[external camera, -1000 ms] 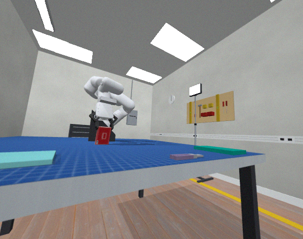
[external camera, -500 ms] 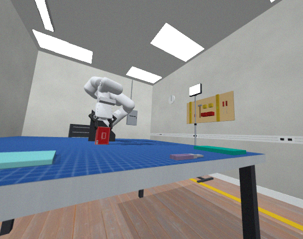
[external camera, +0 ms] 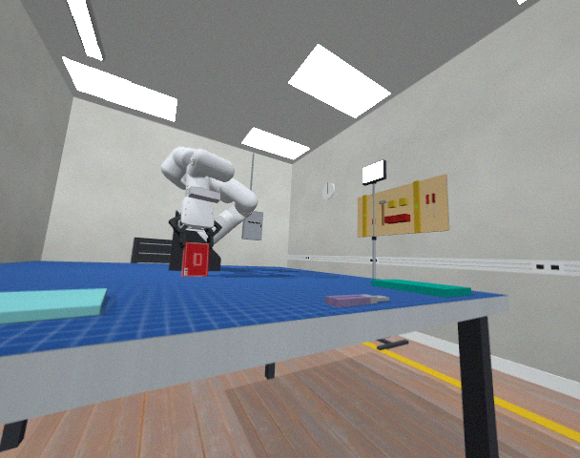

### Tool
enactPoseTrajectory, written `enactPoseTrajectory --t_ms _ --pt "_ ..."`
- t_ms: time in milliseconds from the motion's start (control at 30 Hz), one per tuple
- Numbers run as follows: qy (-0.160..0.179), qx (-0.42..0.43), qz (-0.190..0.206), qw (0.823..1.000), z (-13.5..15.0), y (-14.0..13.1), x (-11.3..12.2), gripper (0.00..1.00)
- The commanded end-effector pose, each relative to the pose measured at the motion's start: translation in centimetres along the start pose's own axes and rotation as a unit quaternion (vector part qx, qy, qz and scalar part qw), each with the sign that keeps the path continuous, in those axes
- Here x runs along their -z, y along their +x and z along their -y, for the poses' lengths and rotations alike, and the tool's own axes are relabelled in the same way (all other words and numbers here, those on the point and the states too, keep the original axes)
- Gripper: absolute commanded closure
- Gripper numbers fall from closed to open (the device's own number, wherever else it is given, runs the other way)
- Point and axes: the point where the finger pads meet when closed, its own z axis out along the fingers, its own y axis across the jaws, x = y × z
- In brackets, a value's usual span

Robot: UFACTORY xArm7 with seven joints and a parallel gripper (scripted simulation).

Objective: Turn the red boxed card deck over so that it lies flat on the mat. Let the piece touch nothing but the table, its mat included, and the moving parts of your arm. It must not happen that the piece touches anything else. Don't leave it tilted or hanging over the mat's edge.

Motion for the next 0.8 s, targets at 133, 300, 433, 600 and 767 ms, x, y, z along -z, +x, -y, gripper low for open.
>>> enactPoseTrajectory --t_ms 133,300,433,600,767 --pt "-0.001 0.000 0.005 1.000 -0.1 -0.7 0.2 0.16" --pt "-0.001 0.000 0.015 1.000 -0.1 -1.7 0.2 0.16" --pt "-0.001 0.000 0.018 1.000 -0.1 -1.9 0.2 0.16" --pt "-0.001 0.000 0.028 1.000 -0.1 -2.9 0.1 0.16" --pt "-0.001 0.000 0.029 1.000 -0.1 -3.0 0.1 0.16"
